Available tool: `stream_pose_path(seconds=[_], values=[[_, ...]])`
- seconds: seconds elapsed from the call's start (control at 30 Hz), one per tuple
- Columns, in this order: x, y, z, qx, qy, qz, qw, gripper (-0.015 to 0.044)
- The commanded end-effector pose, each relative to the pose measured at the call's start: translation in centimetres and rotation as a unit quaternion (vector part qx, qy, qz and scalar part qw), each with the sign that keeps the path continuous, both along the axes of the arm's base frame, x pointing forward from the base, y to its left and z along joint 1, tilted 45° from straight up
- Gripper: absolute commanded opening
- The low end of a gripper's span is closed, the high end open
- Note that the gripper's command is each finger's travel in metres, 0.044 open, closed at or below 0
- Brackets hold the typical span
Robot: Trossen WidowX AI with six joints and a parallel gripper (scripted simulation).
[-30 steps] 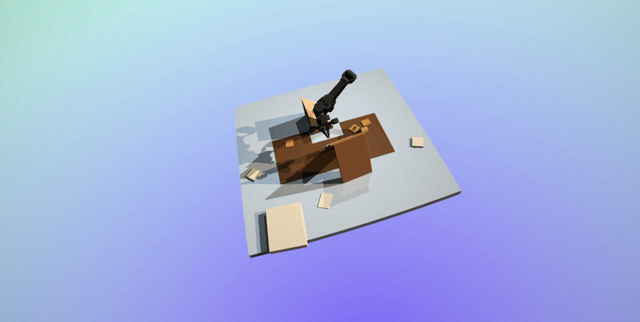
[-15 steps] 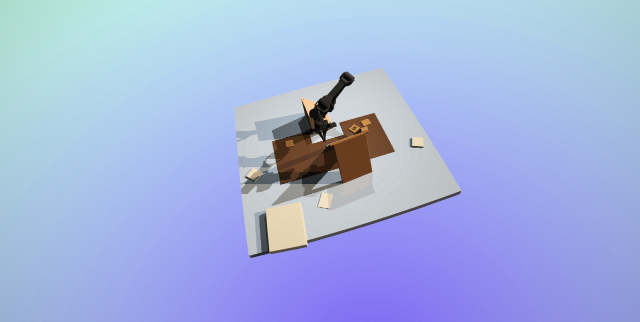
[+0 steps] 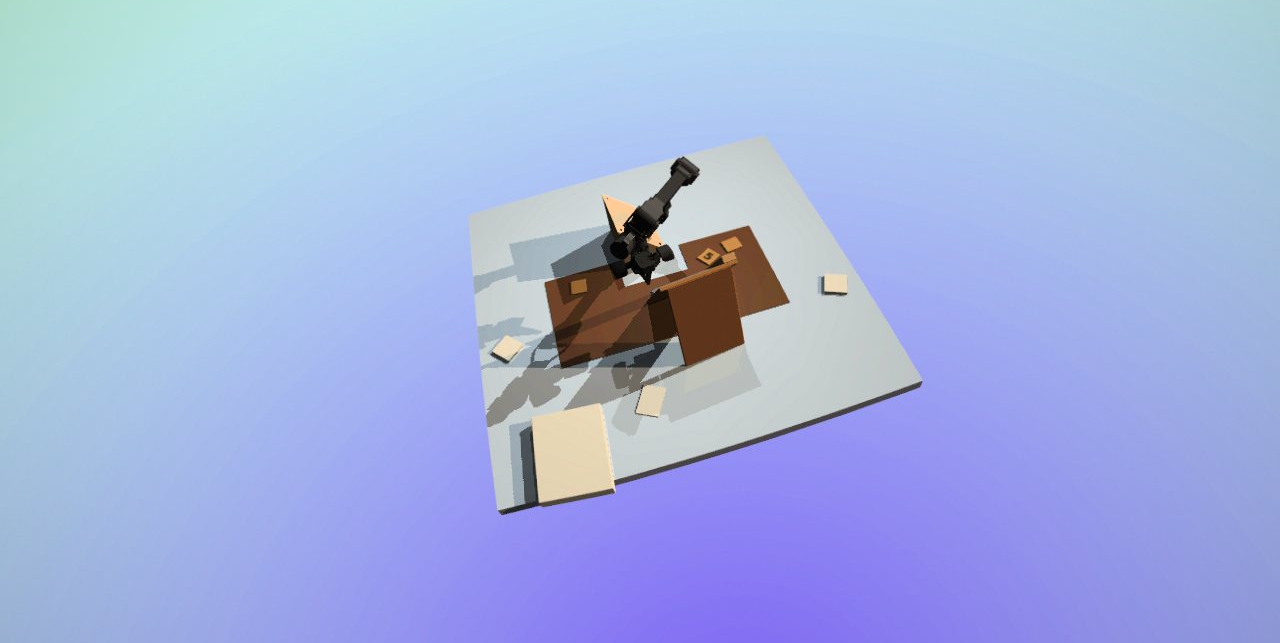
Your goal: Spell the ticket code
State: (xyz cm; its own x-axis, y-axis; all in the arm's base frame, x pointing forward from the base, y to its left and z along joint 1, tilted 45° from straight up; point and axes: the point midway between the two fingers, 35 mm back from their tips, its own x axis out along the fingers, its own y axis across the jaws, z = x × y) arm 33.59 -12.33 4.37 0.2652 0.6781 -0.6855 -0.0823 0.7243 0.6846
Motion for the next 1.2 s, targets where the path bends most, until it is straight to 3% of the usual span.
stream_pose_path(seconds=[0.0, 1.17], values=[[-0.2, -0.1, 0.2, 0.002, 0.01, 0.017, 1.0, 0.0], [1.4, 0.8, -0.4, 0.002, 0.009, 0.017, 1.0, 0.0]])
